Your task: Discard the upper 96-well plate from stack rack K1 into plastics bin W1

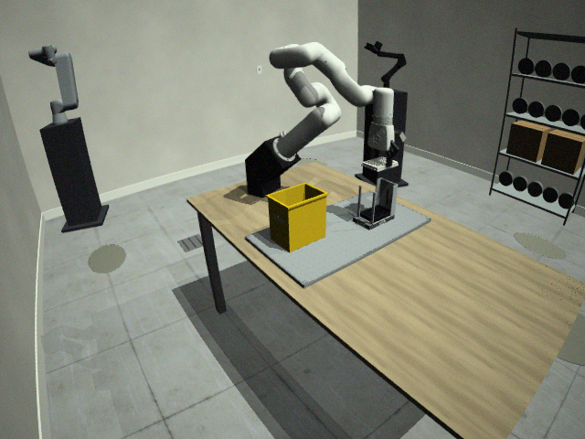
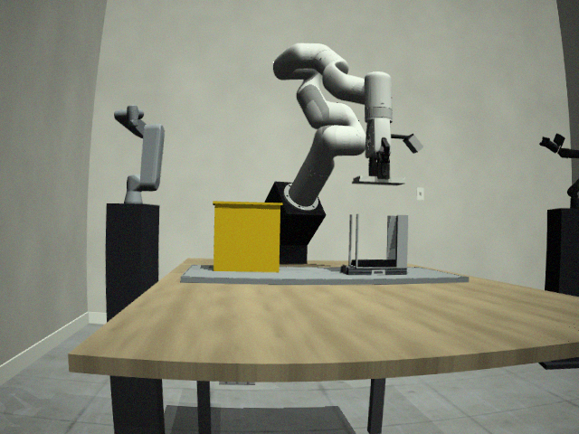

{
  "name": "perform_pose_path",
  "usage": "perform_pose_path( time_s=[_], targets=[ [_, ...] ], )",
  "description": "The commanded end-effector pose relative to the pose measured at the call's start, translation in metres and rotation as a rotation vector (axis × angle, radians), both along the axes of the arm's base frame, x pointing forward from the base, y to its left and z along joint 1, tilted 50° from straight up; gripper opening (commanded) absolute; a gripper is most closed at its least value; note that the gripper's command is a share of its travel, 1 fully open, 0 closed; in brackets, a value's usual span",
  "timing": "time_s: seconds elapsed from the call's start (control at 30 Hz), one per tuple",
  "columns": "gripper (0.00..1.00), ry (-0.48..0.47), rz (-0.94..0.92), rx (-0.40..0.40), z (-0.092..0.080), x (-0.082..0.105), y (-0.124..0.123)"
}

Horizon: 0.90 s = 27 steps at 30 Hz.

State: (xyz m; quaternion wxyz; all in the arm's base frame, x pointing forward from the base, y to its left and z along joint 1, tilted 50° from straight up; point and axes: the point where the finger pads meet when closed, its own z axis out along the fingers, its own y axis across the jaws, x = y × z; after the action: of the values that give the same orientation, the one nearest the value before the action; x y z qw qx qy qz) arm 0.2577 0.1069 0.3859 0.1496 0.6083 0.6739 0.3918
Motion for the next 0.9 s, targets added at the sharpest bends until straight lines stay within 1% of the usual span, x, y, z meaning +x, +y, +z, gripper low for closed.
perform_pose_path(
  time_s=[0.0,0.27,0.3,0.6,0.67,0.87],
  targets=[
    [0.00,-0.003,0.000,0.001,0.002,-0.001,0.000],
    [0.00,-0.003,0.000,0.001,0.002,-0.001,-0.001],
    [0.00,-0.014,0.021,-0.021,0.001,0.000,-0.003],
    [0.00,-0.015,0.021,-0.022,-0.013,0.002,-0.030],
    [0.00,-0.015,0.021,-0.022,-0.013,0.002,-0.030],
    [0.00,-0.015,0.021,-0.022,-0.022,0.004,-0.048]
  ],
)
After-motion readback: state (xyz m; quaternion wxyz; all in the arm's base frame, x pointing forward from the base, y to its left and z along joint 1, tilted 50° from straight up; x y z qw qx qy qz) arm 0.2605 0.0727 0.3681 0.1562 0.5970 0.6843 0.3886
